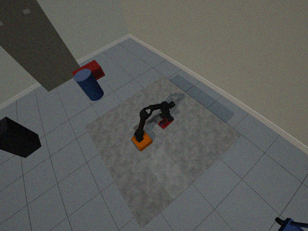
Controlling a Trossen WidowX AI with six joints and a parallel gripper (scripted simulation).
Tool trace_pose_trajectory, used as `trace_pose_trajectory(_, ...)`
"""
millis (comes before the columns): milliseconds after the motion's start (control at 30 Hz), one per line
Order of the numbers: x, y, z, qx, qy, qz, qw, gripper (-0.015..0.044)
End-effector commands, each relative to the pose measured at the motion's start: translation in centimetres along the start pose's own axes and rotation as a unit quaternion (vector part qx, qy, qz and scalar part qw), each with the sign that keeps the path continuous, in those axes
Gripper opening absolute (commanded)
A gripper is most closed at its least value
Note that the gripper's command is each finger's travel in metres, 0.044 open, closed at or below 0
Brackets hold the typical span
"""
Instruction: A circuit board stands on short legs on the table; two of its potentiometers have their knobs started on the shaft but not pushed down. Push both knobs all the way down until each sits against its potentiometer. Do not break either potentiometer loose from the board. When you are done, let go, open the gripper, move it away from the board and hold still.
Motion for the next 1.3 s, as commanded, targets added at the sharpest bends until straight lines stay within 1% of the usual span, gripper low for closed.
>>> trace_pose_trajectory(0, 0.07, -1.97, -0.27, -0.008, 0.001, 0.001, 1.0, 0.0)
trace_pose_trajectory(1267, 0.07, -2.65, -0.26, -0.008, 0.001, 0.001, 1.0, 0.0)
Point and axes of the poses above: the point midway between the two fingers, 35 mm back from their tips, its own y axis back along the fingers, its own x axis across the jaws, z = x × y, the point moved 6 cm from there along y, back along the fingers, and after that the axes turned 13 degrees about y, right-handed, at the moved point
